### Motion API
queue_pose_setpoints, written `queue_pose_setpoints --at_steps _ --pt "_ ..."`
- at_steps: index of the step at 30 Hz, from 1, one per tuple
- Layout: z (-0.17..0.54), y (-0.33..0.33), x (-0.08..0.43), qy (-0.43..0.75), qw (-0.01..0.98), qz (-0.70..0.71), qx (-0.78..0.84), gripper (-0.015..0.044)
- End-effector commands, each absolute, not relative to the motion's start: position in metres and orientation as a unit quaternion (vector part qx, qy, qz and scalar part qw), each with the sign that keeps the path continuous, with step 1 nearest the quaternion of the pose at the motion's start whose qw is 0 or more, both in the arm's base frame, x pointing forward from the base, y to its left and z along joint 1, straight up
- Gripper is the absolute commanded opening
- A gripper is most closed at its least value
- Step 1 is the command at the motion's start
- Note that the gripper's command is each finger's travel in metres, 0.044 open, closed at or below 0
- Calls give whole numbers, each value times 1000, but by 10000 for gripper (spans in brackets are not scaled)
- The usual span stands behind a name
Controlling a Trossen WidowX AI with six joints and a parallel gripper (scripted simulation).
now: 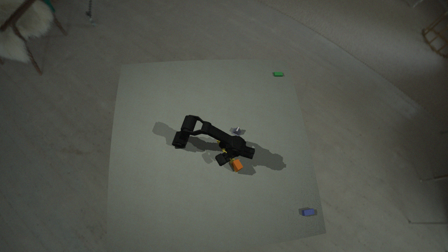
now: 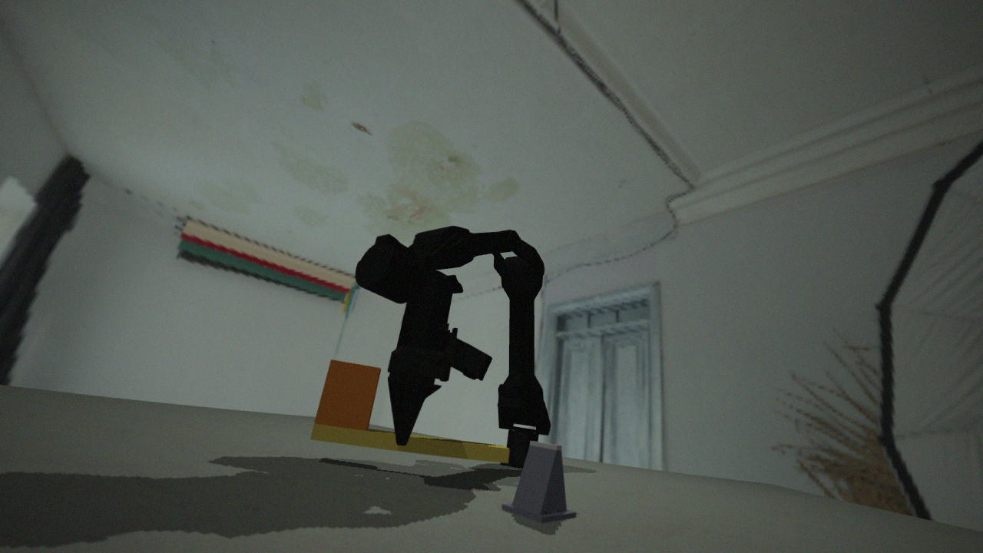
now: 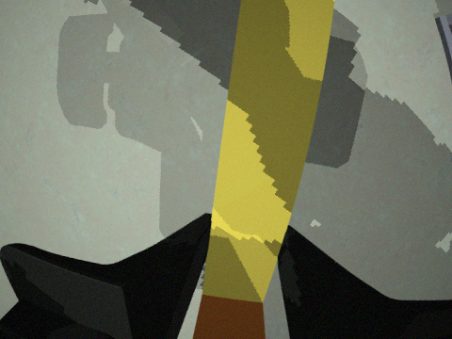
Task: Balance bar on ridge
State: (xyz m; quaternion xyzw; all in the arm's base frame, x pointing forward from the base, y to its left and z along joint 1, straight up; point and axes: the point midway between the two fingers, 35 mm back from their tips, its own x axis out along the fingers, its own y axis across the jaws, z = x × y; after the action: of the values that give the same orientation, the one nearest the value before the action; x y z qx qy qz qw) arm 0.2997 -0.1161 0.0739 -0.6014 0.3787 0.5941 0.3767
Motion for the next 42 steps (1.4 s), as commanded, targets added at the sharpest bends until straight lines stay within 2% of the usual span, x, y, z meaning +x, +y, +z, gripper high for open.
queue_pose_setpoints --at_steps 1,30,42 --pt "88 -117 302 376 379 588 -608 0" --pt "157 -114 296 374 378 589 -608 0" --pt "158 -78 317 338 343 610 -630 0"
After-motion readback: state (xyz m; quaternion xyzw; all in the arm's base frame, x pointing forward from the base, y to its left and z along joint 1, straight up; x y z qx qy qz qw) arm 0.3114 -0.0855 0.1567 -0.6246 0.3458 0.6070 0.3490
